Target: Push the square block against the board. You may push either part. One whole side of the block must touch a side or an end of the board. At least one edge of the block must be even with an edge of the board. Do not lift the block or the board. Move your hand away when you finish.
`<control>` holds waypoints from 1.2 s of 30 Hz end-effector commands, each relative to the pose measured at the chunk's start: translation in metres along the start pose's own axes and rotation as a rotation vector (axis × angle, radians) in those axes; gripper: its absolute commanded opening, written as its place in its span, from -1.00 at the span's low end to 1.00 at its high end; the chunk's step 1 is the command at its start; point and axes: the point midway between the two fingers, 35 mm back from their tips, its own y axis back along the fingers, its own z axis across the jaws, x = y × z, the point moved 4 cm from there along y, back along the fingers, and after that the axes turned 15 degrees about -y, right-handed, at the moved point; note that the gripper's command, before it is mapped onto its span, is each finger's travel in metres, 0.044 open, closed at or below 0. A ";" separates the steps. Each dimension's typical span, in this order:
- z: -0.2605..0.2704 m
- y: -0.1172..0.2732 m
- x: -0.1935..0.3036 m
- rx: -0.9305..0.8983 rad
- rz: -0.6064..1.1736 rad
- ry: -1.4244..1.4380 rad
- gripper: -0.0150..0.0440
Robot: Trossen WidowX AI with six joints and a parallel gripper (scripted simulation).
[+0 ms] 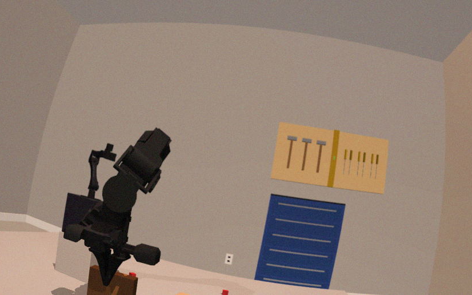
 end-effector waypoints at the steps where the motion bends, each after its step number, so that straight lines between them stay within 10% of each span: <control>1: 0.001 0.002 0.004 -0.008 -0.004 0.001 -0.49; 36: -0.005 0.003 0.030 -0.008 -0.003 0.000 -0.49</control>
